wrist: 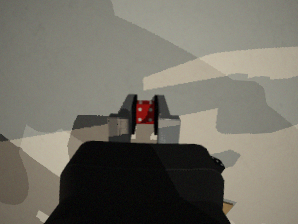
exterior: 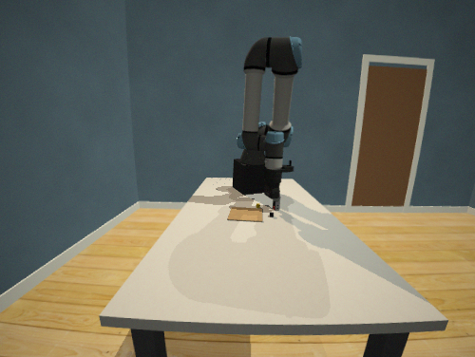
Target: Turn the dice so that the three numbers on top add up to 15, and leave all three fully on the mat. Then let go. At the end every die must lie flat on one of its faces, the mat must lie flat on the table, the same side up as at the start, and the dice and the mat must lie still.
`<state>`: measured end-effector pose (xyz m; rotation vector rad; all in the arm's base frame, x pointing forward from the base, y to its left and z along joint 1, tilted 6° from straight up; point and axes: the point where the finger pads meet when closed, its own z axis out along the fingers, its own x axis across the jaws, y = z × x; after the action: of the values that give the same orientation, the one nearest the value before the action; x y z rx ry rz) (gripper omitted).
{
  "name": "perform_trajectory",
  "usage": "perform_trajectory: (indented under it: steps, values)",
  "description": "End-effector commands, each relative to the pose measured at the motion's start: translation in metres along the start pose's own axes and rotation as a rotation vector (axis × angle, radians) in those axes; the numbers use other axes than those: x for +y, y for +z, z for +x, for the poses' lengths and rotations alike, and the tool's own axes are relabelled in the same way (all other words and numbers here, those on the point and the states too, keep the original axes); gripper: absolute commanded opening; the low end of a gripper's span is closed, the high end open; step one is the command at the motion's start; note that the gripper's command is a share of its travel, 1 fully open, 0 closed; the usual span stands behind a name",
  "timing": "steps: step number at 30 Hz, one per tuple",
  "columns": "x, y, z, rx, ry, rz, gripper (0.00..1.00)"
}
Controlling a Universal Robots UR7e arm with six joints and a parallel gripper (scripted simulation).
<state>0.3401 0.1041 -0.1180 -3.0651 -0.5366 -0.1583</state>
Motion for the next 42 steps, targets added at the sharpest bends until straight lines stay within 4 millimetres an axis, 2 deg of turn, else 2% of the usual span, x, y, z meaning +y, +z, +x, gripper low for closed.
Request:
perform_trajectory:
  steps: [1,19,34,42]
  values:
    - [0.001,-0.001,0.002,0.002,-0.001,-0.002,0.34]
    - [0.001,-0.025,0.002,0.002,-0.001,-0.002,0.34]
    - [0.001,-0.068,0.002,0.002,-0.001,-0.002,0.34]
    - [0.001,-0.083,0.002,0.002,-0.001,-0.002,0.34]
